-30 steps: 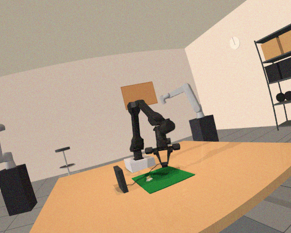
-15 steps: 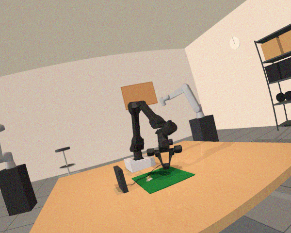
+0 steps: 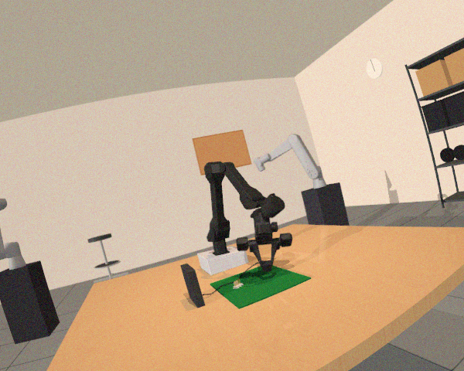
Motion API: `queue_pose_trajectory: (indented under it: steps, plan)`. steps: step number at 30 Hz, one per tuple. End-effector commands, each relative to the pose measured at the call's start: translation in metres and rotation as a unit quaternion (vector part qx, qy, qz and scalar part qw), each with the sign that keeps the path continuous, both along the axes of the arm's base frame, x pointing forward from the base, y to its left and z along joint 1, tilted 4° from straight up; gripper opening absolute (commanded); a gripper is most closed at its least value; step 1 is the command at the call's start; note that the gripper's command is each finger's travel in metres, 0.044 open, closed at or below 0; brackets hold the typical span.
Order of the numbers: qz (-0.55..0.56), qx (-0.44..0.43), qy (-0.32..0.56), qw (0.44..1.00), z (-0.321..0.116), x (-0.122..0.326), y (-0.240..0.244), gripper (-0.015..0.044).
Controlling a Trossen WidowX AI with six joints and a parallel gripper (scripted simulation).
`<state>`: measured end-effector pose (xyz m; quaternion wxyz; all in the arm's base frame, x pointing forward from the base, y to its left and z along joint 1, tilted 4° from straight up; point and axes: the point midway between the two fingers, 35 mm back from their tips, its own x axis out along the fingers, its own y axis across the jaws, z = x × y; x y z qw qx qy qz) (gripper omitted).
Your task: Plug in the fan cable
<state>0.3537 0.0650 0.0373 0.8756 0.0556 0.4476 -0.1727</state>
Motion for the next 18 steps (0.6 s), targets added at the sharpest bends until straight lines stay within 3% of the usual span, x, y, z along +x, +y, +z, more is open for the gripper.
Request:
queue_pose_trajectory:
  steps: [1,18]
  plan:
    - [0.002,-0.010,-0.019,1.000,0.0022,0.0010,0.0008,0.0000]
    - [0.001,-0.039,-0.084,0.996,0.0009,-0.0012,0.0059,0.0000]
